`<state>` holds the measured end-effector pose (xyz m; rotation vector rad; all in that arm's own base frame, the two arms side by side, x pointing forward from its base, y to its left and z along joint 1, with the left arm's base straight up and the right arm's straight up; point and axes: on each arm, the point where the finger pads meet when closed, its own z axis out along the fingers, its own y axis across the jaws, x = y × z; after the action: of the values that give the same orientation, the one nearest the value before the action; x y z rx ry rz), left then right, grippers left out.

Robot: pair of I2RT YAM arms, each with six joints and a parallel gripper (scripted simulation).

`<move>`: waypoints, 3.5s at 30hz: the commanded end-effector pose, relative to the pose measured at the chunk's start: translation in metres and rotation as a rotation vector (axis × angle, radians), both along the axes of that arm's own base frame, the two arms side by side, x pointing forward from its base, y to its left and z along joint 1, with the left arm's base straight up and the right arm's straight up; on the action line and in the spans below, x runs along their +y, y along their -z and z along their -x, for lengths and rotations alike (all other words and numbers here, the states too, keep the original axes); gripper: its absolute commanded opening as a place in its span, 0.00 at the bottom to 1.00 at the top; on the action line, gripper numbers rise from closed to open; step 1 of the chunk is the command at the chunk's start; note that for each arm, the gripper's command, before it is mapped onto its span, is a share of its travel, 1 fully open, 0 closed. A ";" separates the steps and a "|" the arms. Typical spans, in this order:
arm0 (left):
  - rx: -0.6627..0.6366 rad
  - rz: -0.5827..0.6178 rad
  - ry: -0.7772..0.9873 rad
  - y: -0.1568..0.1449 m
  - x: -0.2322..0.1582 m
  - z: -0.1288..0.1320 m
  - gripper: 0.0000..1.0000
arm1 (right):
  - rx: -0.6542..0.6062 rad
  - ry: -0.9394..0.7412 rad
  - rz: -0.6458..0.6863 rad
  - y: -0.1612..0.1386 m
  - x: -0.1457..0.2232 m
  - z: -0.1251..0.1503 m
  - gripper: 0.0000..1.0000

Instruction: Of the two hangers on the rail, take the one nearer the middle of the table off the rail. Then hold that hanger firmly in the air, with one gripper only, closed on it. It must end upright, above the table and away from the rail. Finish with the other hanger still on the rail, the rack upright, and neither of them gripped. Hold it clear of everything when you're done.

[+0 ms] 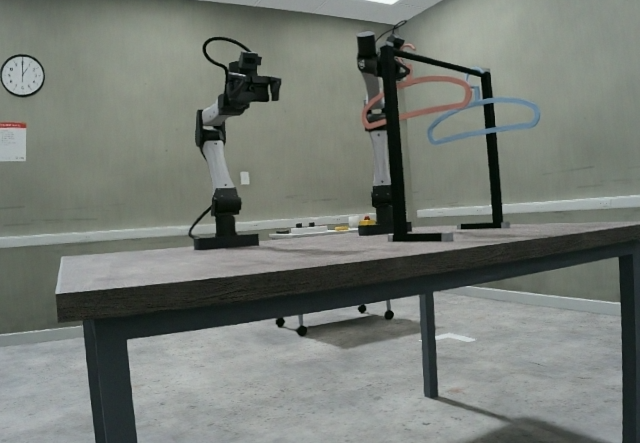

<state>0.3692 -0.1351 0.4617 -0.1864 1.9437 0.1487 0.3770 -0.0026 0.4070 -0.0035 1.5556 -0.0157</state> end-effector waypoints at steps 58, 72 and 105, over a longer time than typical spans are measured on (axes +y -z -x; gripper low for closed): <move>-0.034 0.025 -0.010 0.044 -0.013 0.092 0.01 | -0.019 -0.001 0.002 -0.007 0.000 0.002 1.00; -0.033 0.025 -0.010 0.044 -0.013 0.092 0.01 | -0.019 -0.001 0.002 -0.007 0.000 0.002 1.00; -0.033 0.025 -0.010 0.044 -0.013 0.093 0.01 | -0.019 -0.001 0.002 -0.007 0.000 0.002 1.00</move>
<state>0.2794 -0.1539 0.4041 -0.1761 1.9521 0.1520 0.3770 -0.0026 0.4070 -0.0035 1.5557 -0.0157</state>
